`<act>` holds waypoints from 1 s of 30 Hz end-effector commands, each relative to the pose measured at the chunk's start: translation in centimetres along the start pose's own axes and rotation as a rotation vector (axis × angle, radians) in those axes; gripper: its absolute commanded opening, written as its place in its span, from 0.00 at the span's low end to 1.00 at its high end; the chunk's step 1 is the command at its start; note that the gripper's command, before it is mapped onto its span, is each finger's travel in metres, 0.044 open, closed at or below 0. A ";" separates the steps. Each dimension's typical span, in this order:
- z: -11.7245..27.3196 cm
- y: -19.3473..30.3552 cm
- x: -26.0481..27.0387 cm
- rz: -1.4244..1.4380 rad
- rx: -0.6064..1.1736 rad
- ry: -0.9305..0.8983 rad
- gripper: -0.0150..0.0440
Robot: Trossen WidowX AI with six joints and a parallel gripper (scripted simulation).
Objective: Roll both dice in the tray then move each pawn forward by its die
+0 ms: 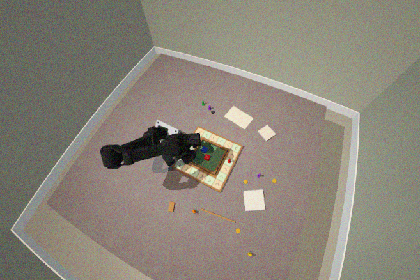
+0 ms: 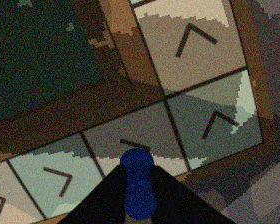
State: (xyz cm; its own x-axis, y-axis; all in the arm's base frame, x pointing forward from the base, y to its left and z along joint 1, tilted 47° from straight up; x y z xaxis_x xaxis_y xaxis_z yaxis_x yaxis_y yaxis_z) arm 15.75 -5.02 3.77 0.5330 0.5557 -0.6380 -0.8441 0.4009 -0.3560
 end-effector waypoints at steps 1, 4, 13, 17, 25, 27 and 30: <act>-0.6 0.0 -0.1 0.005 0.000 0.004 0.25; -1.0 0.0 -0.1 0.005 0.000 0.004 0.25; -1.2 0.0 0.0 -0.001 0.000 0.000 0.48; -1.2 0.0 0.0 -0.001 0.000 0.000 0.65; 3.9 0.0 0.1 0.005 0.001 0.003 1.00; 3.9 0.0 0.1 0.005 0.001 0.003 1.00; 5.3 0.2 1.3 0.088 0.004 -0.005 1.00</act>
State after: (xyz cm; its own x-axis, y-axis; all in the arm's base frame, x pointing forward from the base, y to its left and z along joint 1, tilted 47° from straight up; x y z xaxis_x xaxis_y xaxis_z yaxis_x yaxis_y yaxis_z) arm 16.14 -1.92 6.34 0.5059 0.5671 -0.6500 -0.8605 0.3845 -0.3343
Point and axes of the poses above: the point midway between the two fingers, 35 mm back from their tips, its own z axis back along the fingers, its own x axis across the jaws, y = z × x, the point moved 1 cm from there along z, back along the fingers, and after that the axes turned 5 degrees about -z, right-handed, at the moved point
